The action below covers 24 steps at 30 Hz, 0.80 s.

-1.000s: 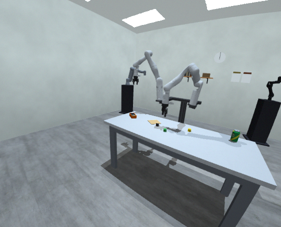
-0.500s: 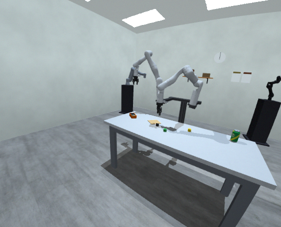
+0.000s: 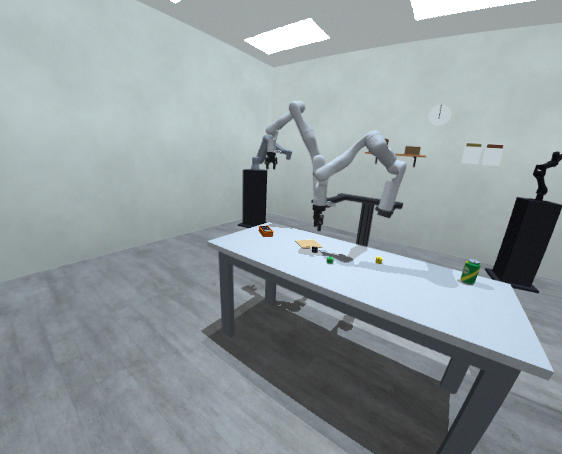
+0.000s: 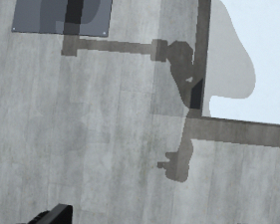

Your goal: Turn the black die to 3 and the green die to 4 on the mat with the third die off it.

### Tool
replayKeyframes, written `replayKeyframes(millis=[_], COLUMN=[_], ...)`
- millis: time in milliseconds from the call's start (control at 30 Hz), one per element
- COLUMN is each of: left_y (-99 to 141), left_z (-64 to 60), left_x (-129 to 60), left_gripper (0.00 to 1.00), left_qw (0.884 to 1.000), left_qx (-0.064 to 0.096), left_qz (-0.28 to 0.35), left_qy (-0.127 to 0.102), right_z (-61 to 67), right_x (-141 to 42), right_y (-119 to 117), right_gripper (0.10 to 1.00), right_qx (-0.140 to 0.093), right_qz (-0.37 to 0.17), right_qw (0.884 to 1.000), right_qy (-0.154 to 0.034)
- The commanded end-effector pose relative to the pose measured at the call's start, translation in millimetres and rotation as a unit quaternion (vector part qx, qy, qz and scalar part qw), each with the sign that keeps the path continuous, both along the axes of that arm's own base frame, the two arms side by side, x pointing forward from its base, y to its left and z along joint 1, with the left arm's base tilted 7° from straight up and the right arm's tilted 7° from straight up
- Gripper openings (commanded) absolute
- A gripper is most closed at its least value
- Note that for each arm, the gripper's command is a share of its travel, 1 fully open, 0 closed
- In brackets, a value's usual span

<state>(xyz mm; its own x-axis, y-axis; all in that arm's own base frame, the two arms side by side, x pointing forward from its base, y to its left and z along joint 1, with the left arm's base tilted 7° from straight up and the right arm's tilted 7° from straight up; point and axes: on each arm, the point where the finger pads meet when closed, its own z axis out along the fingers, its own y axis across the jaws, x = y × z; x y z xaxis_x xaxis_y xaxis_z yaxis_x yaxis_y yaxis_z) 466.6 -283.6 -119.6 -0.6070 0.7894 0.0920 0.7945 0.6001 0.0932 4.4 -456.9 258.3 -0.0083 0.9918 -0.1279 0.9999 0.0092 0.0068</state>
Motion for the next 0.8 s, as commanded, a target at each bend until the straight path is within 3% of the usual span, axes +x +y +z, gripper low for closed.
replayKeyframes(millis=[0,400,767], left_y=[-0.6,-0.4,0.4], left_z=[1.0,-1.5,-10.7], left_x=[0.6,-0.3,-2.8], left_gripper=[1.0,1.0,1.0], left_qw=[1.0,0.999,0.987], left_qx=[-0.001,-0.001,-0.002], left_qz=[0.0,0.034,0.161], left_qy=[-0.001,-0.004,-0.017], right_z=[0.7,0.7,0.7], right_x=[-0.1,-0.1,-0.1], right_y=[-0.3,-0.3,-0.3], right_gripper=[1.0,1.0,1.0], right_qx=[-0.001,-0.001,-0.001], right_qz=[0.0,0.0,0.0], right_qw=[1.0,1.0,1.0], right_qy=[0.0,0.0,0.0])
